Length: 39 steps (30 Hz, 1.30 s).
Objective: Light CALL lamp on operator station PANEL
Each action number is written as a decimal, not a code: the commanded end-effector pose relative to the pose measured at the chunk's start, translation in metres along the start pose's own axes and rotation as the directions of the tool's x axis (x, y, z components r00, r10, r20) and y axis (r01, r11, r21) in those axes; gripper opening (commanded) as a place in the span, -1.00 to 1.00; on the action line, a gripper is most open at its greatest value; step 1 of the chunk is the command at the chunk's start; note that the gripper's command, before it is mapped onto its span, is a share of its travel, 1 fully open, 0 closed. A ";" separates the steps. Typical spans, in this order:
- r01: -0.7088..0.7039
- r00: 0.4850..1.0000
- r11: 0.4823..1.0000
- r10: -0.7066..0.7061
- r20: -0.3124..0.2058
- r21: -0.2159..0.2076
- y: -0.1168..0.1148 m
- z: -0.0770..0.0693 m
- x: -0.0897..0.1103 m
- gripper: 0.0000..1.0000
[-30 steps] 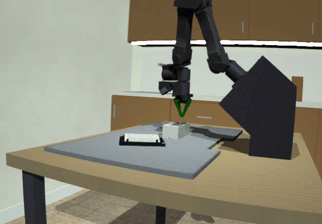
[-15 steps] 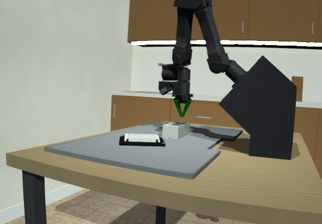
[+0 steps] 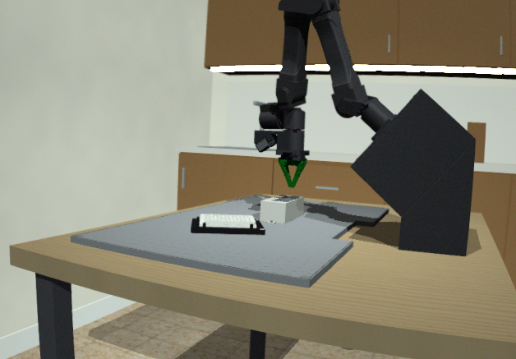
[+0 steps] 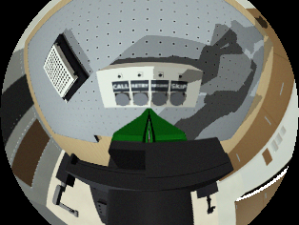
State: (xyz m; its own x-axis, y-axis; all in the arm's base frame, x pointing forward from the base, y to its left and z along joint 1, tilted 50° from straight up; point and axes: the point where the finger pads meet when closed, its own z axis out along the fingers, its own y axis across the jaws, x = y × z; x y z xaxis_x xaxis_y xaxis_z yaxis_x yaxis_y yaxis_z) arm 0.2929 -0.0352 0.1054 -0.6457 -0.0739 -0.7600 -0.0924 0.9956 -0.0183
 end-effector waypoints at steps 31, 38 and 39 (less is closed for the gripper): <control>0.001 1.000 1.000 -0.001 0.018 0.005 0.044 -0.051 -0.004 -1.00; 0.001 1.000 1.000 -0.001 0.018 0.005 0.044 -0.051 -0.004 -1.00; 0.001 1.000 1.000 -0.001 0.018 0.005 0.044 -0.051 -0.004 -1.00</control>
State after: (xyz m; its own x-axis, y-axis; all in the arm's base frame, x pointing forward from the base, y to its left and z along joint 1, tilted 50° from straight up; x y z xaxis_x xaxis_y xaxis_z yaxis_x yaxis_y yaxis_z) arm 0.2534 0.0066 0.1394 -0.6317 -0.0794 -0.7711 -0.0957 0.9951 -0.0240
